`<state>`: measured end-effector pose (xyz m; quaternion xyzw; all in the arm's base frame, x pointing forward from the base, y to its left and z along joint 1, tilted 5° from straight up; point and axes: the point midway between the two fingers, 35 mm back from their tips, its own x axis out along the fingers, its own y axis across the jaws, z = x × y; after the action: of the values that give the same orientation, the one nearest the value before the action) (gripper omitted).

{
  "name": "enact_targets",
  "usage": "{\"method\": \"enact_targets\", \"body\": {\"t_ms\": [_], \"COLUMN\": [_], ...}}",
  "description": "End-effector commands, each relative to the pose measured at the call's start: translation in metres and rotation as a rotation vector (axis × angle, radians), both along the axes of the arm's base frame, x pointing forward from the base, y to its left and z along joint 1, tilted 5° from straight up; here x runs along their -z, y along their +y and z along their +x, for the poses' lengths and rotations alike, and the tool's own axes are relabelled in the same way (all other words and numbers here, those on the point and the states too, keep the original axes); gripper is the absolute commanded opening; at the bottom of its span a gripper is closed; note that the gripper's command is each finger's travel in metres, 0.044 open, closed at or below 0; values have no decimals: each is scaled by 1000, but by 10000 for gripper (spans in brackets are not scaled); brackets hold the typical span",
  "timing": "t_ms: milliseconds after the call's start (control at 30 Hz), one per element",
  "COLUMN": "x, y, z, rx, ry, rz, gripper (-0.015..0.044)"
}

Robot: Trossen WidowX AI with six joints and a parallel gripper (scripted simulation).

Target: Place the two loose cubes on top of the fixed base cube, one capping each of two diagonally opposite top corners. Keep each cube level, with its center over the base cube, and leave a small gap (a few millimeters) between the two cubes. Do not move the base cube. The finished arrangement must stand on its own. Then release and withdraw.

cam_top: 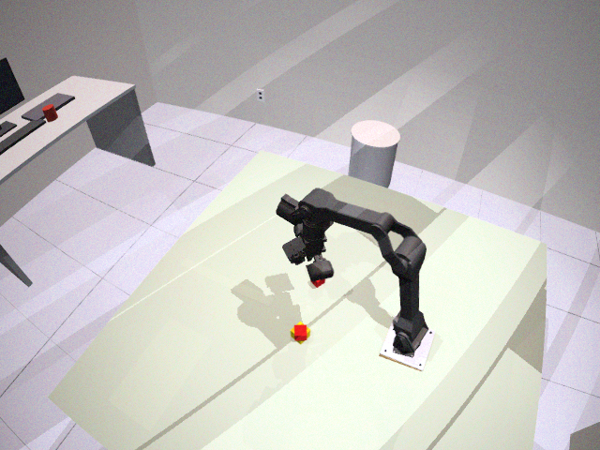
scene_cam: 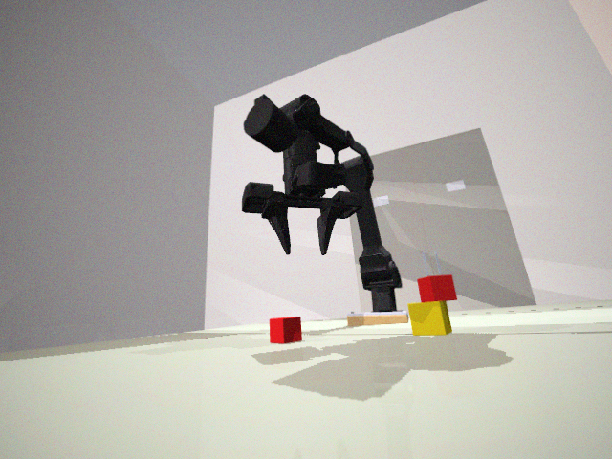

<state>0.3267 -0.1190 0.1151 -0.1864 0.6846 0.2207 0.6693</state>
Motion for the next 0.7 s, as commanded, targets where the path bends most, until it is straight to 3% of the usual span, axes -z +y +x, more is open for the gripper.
{"method": "enact_targets", "body": {"t_ms": [0, 200, 433, 667], "x": [0, -3, -2, 48], "y": [-17, -41, -42, -40], "z": [-3, -9, -9, -10], "rx": [-161, -386, -393, -393], "ry": [1, -6, -6, -6], "rz": [3, 12, 12, 12], "gripper": [265, 265, 265, 265]}}
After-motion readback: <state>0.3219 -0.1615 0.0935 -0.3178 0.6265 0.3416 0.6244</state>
